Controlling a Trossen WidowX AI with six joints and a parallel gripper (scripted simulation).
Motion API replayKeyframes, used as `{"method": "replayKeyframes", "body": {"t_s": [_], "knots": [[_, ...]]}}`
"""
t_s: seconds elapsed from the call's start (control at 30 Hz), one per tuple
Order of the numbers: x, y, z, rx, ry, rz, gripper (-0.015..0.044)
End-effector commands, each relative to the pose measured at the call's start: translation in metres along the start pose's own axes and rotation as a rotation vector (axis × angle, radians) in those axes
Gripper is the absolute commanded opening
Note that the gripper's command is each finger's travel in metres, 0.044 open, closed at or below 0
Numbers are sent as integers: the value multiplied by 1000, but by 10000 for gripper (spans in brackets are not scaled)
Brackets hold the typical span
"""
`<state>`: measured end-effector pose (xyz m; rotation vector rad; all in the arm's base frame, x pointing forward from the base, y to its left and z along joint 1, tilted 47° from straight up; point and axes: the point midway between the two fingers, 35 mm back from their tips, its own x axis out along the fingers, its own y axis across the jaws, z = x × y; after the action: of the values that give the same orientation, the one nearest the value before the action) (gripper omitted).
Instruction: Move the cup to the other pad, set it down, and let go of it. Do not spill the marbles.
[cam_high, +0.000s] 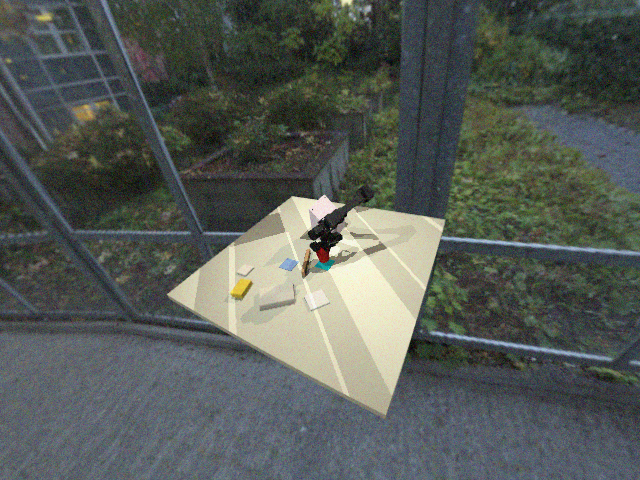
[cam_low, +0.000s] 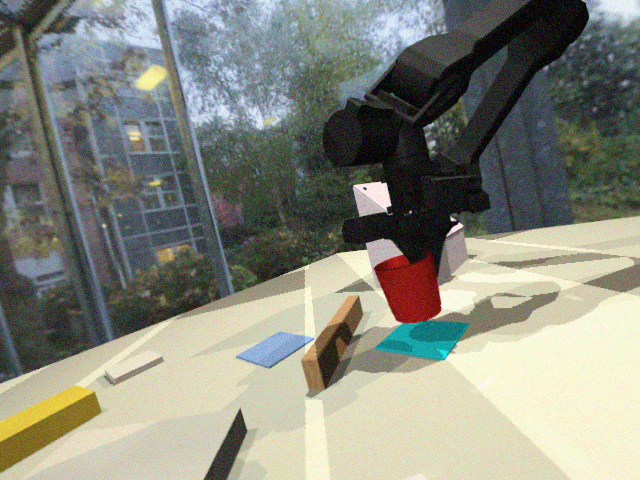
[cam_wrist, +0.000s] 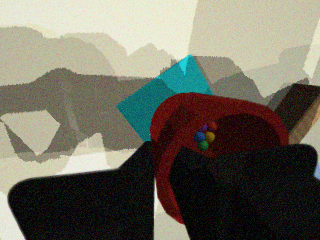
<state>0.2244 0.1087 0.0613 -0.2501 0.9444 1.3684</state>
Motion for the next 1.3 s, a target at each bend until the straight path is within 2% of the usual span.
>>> {"method": "replayKeyframes", "body": {"t_s": [0.0, 0.57, 1.03, 1.2, 1.27], "knots": [[6, 1, 0, 7, -4, 4, 0], [26, 4, 0, 7, -7, 6, 0], [24, 3, 1, 0, -3, 2, 0], [24, 3, 1, 0, -3, 2, 128], [24, 3, 1, 0, -3, 2, 128]]}}
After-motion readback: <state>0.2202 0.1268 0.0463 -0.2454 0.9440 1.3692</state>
